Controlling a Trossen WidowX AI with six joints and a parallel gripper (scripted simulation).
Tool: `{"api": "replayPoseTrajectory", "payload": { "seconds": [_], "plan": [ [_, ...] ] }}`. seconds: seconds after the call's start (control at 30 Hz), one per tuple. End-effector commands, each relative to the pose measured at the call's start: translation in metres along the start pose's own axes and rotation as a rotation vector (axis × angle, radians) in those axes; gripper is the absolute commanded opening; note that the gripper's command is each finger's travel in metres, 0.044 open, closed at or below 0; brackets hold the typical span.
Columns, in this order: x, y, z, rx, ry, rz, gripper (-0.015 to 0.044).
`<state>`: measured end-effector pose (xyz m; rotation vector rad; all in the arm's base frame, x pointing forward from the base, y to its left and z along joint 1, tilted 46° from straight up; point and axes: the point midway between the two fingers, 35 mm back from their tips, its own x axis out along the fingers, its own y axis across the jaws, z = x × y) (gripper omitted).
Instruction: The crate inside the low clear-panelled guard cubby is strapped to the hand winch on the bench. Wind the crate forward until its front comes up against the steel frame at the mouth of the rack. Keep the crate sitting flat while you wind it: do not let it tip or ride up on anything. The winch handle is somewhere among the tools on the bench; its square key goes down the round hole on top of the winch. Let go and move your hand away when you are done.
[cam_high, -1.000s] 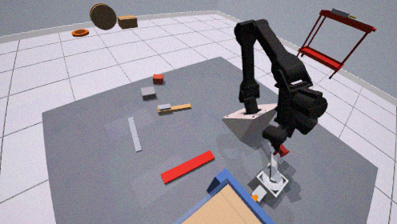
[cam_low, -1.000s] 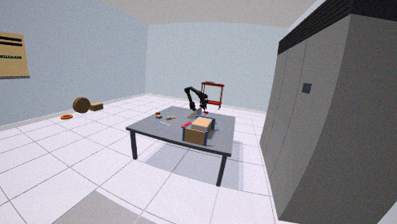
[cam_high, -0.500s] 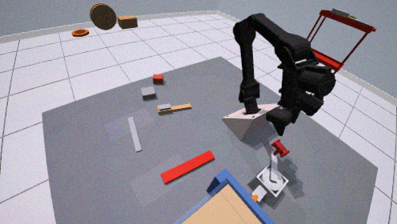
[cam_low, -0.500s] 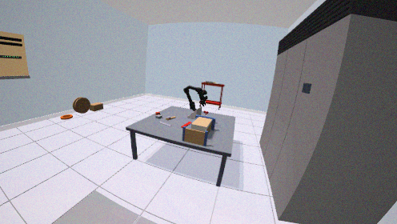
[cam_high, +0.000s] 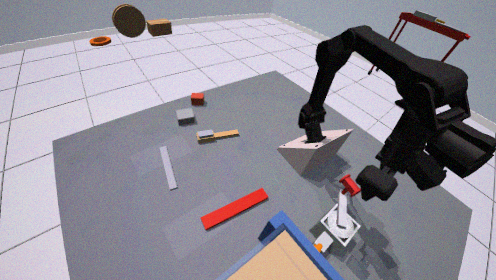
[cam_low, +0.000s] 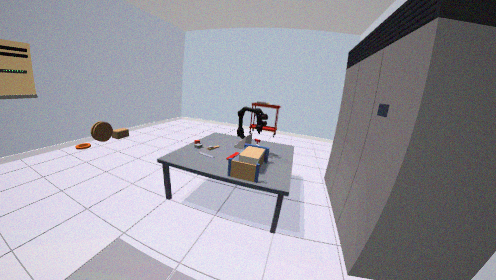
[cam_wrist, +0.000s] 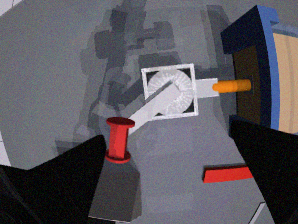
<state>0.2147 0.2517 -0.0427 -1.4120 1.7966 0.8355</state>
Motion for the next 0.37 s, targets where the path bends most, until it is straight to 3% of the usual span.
{"api": "replayPoseTrajectory", "payload": {
  "seconds": [0.0, 0.33],
  "plan": [
    [0.013, -0.018, 0.020, -0.004, 0.094, -0.004, 0.0440],
    [0.027, -0.030, 0.034, -0.012, 0.163, -0.005, 0.0440]
  ]
}}
